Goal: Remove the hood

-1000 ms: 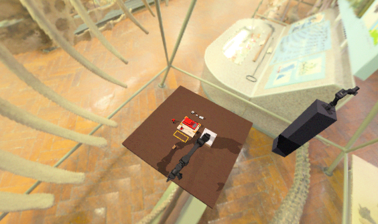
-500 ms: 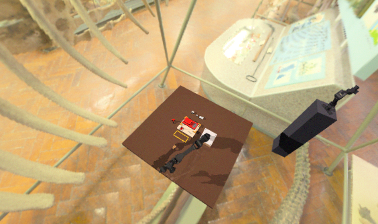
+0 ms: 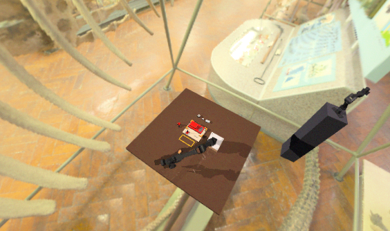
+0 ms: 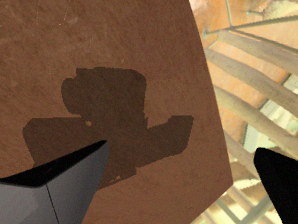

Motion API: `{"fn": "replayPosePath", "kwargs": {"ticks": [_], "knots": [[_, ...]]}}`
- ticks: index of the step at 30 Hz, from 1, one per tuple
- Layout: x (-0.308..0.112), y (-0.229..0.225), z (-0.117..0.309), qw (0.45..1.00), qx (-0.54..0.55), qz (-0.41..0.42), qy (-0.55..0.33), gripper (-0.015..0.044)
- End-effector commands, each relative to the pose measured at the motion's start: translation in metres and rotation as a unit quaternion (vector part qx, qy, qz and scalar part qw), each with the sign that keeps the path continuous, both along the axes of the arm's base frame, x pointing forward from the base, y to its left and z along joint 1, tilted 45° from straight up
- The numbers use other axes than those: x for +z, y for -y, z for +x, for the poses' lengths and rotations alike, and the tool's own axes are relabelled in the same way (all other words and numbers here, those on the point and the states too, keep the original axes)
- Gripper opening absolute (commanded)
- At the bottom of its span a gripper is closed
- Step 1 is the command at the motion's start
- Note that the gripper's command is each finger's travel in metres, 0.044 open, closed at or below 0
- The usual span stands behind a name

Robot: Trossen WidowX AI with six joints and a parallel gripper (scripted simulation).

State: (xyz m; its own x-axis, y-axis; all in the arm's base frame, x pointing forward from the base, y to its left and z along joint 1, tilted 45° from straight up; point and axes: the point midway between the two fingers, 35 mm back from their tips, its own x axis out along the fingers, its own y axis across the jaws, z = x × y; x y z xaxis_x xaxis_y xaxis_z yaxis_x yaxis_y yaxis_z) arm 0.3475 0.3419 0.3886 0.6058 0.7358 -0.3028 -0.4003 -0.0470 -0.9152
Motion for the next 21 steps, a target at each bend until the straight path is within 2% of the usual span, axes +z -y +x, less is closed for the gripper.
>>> {"fn": "replayPosePath", "kwargs": {"ticks": [1, 12, 21], "knots": [[-0.042, 0.021, 0.031, 0.997, -0.034, -0.018, -0.066, 0.044], [-0.133, 0.102, 0.093, 0.965, -0.147, -0.024, -0.216, 0.044], [-0.211, 0.182, 0.12, 0.904, -0.235, -0.012, -0.357, 0.044]]}}
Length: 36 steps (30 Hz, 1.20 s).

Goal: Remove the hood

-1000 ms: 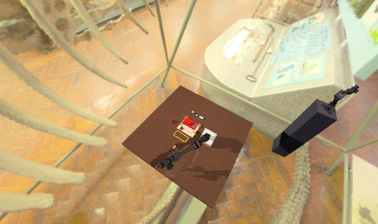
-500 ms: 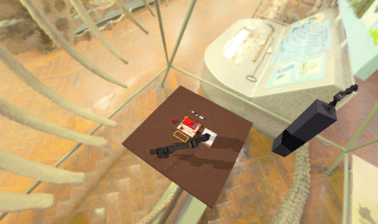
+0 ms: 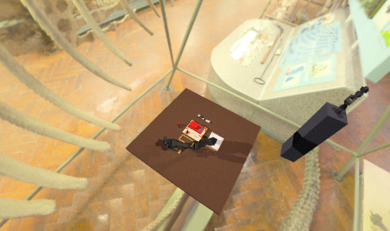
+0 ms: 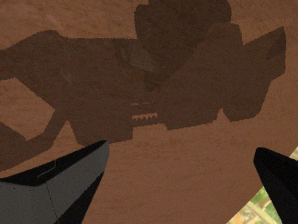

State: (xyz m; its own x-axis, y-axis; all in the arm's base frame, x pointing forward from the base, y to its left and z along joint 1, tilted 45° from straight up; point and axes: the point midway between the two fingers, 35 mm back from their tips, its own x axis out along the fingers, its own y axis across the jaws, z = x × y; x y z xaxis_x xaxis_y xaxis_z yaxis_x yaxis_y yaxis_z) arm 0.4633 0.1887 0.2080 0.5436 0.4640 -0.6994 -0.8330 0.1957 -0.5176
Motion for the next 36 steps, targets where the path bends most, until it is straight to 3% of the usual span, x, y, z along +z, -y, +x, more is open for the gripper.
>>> {"fn": "replayPosePath", "kwargs": {"ticks": [1, 10, 17, 24, 33, 36], "knots": [[-0.039, 0.039, 0.006, 0.996, -0.049, 0.01, -0.073, 0.044], [-0.108, 0.117, 0.003, 0.962, -0.162, 0.059, -0.212, 0.044], [-0.161, 0.187, -0.018, 0.899, -0.264, 0.111, -0.331, 0.044], [-0.207, 0.249, -0.056, 0.798, -0.365, 0.184, -0.443, 0.044], [-0.255, 0.314, -0.123, 0.607, -0.474, 0.302, -0.562, 0.044], [-0.259, 0.319, -0.129, 0.592, -0.48, 0.311, -0.569, 0.044]]}}
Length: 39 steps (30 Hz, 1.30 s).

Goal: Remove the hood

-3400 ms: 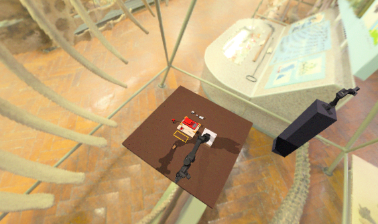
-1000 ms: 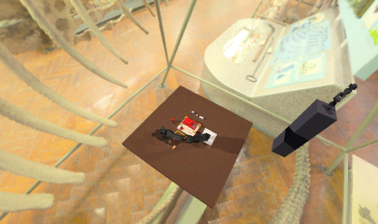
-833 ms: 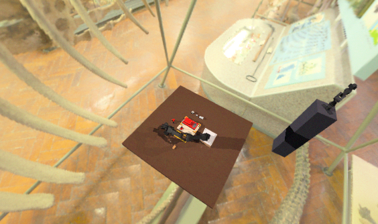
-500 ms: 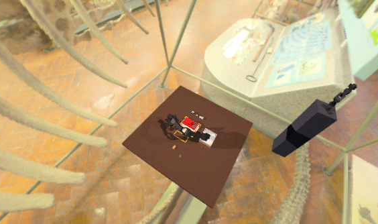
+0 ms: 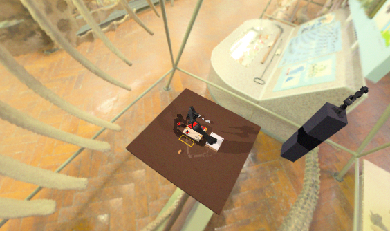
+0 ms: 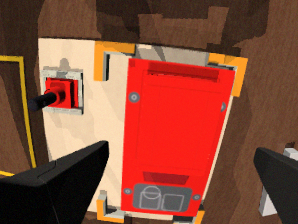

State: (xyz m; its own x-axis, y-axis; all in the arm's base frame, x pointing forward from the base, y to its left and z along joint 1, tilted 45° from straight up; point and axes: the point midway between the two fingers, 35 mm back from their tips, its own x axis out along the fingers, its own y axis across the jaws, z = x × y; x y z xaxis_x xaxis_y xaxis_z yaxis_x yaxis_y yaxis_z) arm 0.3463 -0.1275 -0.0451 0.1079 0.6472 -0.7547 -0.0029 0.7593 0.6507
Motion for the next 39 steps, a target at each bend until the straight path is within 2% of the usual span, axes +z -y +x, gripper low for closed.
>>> {"fn": "replayPosePath", "kwargs": {"ticks": [1, 39], "knots": [[-0.006, 0.003, -0.012, 0.999, -0.029, 0.029, -0.026, 0.044], [-0.023, -0.011, -0.009, 0.999, -0.029, 0.029, -0.026, 0.044]]}}
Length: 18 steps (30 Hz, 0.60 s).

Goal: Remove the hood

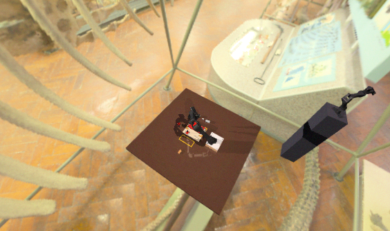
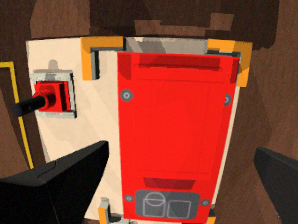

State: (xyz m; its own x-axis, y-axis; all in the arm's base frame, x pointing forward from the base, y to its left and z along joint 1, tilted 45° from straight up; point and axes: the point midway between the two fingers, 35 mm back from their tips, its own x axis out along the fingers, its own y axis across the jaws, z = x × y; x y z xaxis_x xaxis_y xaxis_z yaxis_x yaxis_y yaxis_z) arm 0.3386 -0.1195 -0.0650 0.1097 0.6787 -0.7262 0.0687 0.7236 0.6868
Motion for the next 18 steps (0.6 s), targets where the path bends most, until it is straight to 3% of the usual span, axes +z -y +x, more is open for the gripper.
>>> {"fn": "replayPosePath", "kwargs": {"ticks": [1, 18], "knots": [[-0.0032, -0.0037, -0.0013, 1.0, -0.002, 0.004, -0.003, 0.044], [-0.0119, -0.0117, -0.0002, 1.0, -0.002, 0.004, -0.003, 0.044]]}}
